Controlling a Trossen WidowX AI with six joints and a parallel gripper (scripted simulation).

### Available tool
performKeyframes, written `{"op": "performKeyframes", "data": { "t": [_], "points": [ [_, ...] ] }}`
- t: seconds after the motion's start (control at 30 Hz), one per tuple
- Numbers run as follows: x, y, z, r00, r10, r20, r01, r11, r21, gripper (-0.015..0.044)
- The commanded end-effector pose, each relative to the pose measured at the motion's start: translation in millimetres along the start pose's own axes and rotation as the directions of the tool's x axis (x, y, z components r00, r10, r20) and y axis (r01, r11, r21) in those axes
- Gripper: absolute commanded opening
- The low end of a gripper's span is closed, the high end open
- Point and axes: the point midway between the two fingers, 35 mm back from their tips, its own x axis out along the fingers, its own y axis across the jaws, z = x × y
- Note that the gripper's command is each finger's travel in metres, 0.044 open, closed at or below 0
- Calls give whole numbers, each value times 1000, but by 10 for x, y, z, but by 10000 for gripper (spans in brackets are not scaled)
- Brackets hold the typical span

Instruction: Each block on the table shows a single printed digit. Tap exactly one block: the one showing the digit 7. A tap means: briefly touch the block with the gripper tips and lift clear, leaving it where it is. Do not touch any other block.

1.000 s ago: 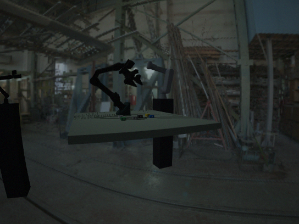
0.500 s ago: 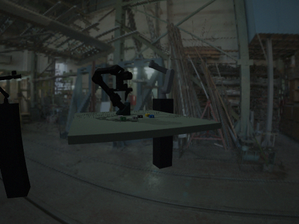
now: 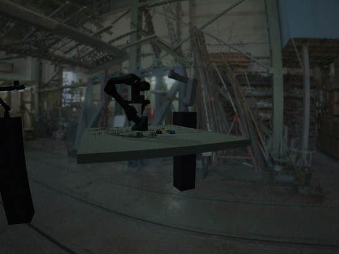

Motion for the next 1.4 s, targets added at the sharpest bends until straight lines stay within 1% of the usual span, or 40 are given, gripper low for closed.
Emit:
{"op": "performKeyframes", "data": {
  "t": [0.0,0.07,0.13,0.27,0.33,0.53,0.57,0.9,1.37],
  "points": [
    [5,-13,3,1000,-6,0,6,1000,5,400],
    [5,-13,3,1000,-6,0,6,1000,5,400],
    [93,-8,15,1000,-3,0,3,1000,4,348],
    [622,-11,27,1000,-3,2,3,1000,5,242],
    [791,-23,8,1000,-7,2,7,1000,6,190],
    [812,-25,4,1000,-8,2,8,1000,6,32],
    [812,-25,4,1000,-8,2,8,1000,6,20],
    [822,-25,5,1000,-8,2,8,1000,6,20],
    [1042,-27,8,1000,-8,2,8,1000,6,20]
  ]
}}
